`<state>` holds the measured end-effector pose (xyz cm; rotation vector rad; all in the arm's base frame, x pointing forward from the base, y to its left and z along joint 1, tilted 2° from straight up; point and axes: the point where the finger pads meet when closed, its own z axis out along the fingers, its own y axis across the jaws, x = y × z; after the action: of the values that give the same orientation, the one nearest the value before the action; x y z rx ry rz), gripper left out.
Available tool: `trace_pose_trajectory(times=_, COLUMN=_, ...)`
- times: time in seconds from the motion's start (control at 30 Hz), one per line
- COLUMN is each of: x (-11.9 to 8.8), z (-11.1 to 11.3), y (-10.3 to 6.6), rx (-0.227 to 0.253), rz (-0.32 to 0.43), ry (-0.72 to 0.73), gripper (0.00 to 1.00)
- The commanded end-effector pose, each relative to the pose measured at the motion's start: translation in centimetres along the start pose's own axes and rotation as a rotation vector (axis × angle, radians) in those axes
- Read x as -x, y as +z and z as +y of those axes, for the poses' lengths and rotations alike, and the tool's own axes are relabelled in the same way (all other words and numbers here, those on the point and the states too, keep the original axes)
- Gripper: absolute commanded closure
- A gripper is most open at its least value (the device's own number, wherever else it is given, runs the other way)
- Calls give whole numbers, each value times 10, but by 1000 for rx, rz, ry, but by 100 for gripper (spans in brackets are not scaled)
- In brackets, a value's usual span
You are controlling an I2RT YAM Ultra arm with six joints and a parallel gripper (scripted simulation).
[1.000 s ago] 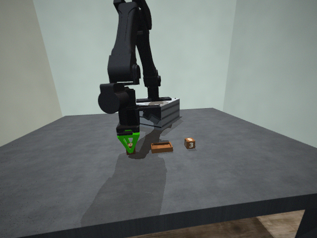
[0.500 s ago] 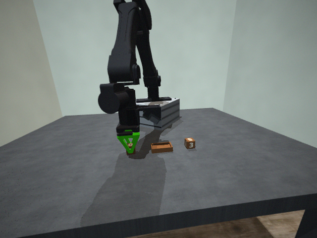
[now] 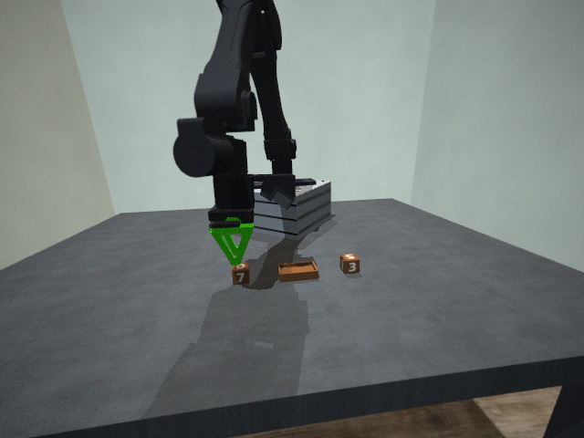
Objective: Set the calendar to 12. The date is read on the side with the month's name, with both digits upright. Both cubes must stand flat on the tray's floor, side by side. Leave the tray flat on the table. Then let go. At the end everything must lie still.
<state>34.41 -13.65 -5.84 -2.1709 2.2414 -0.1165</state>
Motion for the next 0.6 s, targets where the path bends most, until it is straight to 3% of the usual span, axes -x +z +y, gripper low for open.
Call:
trace_pose_trajectory(times=0.0, x=4, z=8, y=-13, rx=33, rz=-16, ry=-1, gripper=55)
trace_pose_trajectory(times=0.27, x=3, z=6, y=-49, rx=33, rz=-16, ry=-1, gripper=55)
trace_pose_trajectory(times=0.53, x=3, z=6, y=-54, rx=33, rz=-16, ry=-1, gripper=55)
trace_pose_trajectory(times=0.57, x=3, z=6, y=-54, rx=33, rz=-16, ry=-1, gripper=0)
